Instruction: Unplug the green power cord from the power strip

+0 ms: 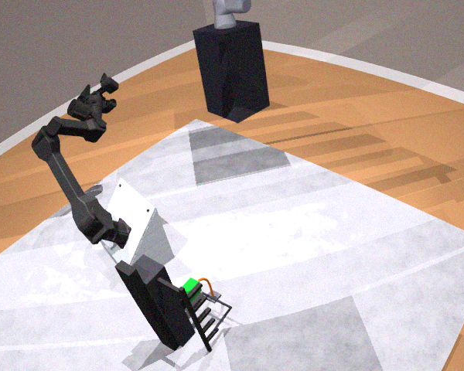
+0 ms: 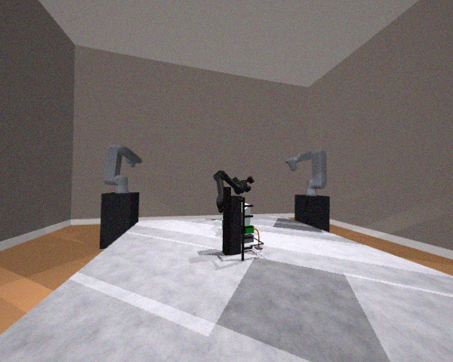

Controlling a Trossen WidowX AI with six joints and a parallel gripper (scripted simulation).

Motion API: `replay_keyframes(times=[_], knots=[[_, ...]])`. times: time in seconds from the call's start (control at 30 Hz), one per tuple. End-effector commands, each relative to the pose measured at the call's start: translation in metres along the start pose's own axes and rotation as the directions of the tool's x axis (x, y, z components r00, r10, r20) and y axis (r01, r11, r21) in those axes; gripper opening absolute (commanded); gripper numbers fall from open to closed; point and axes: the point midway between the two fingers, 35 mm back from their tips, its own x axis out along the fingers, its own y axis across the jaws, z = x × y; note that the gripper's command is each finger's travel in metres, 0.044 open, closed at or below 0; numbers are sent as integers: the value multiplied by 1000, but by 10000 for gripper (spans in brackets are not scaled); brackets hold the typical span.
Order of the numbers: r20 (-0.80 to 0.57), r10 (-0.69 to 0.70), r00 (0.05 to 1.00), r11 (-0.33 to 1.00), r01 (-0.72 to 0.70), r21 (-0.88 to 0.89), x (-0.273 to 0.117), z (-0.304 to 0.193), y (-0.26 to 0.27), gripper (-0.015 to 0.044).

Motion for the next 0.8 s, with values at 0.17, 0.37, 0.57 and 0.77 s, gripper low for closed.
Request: replay_keyframes(times=[0.17,0.37,0.57,0.77], knots=[[98,164,982,980,-173,95,3,5,80,243],[225,377,899,882,-422,208,-14,11,186,160],[343,565,750,692,-657,298,-57,15,288,160],[427,706,566,459,-824,332,-121,12,378,160]])
